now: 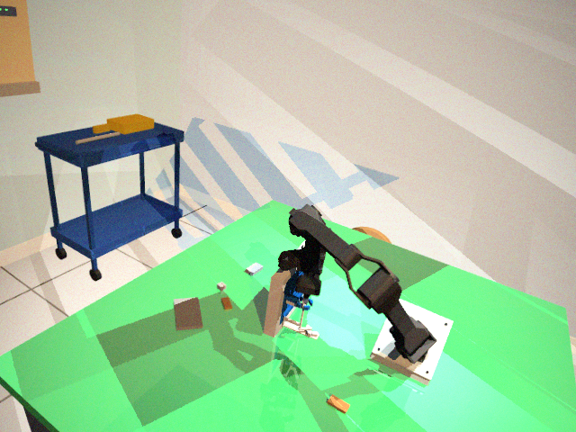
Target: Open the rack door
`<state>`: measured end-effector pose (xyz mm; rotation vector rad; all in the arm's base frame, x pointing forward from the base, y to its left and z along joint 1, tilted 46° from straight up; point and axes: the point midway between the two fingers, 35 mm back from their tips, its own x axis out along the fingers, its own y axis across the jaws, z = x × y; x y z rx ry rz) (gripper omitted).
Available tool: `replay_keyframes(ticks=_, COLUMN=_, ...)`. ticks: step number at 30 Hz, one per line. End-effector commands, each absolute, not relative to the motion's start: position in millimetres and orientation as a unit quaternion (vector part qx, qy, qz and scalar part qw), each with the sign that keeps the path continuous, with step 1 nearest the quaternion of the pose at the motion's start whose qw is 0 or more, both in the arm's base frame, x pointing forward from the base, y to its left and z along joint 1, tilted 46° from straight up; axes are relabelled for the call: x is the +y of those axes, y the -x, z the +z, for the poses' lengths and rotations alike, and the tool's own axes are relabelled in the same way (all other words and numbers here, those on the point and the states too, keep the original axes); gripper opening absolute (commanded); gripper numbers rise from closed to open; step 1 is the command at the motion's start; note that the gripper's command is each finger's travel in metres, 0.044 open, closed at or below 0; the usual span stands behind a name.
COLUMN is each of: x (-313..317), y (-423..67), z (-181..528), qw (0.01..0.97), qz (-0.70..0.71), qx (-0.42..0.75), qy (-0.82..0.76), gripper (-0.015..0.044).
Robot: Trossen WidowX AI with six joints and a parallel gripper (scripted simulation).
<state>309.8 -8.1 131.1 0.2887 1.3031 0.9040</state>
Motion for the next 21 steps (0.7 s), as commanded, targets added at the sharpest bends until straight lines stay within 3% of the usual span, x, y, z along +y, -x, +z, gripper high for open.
replay_keyframes(ticks=1, x=-7.9, y=-309.7, z=130.9, qw=0.701, qz=0.456, qx=0.544, qy=-0.067, gripper=0.0017)
replay_keyframes(ticks=21, x=-7.9, y=-309.7, z=130.9, qw=0.649, qz=0.659, qx=0.264, qy=0.273, gripper=0.0017)
